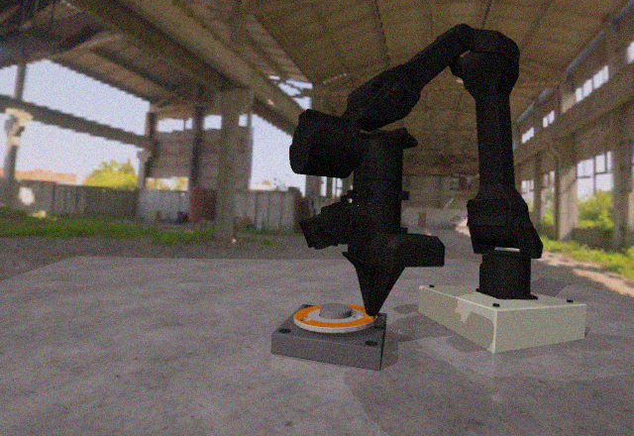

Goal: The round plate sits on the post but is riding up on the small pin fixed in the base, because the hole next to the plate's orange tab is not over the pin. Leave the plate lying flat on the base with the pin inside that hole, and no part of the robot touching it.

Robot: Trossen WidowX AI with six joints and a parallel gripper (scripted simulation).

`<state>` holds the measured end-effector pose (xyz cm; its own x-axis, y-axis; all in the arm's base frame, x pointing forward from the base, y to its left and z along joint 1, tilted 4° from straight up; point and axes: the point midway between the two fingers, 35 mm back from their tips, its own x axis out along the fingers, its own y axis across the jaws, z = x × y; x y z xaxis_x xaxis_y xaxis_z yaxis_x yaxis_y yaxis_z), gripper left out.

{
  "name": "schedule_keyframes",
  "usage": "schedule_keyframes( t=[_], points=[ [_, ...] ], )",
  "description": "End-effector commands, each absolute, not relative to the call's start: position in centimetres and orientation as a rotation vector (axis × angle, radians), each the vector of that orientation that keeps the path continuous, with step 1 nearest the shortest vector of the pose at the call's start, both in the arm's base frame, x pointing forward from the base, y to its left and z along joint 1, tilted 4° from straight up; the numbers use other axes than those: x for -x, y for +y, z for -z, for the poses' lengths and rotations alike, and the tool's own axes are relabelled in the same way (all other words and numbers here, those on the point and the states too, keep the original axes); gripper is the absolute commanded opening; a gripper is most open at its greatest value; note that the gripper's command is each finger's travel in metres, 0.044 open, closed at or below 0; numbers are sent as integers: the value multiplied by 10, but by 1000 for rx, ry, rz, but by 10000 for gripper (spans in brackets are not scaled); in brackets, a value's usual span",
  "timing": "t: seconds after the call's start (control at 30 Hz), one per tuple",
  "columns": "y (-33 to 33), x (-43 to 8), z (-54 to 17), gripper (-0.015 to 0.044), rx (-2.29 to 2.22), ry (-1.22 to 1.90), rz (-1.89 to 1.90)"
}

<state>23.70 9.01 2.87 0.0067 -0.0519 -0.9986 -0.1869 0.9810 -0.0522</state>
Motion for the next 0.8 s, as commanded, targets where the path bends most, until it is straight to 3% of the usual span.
schedule_keyframes(
  t=[0.0,0.77],
  points=[
    [87,-234,-29,0,193,1568,-110],
    [85,-231,-62,0,193,1566,-110]
  ],
)
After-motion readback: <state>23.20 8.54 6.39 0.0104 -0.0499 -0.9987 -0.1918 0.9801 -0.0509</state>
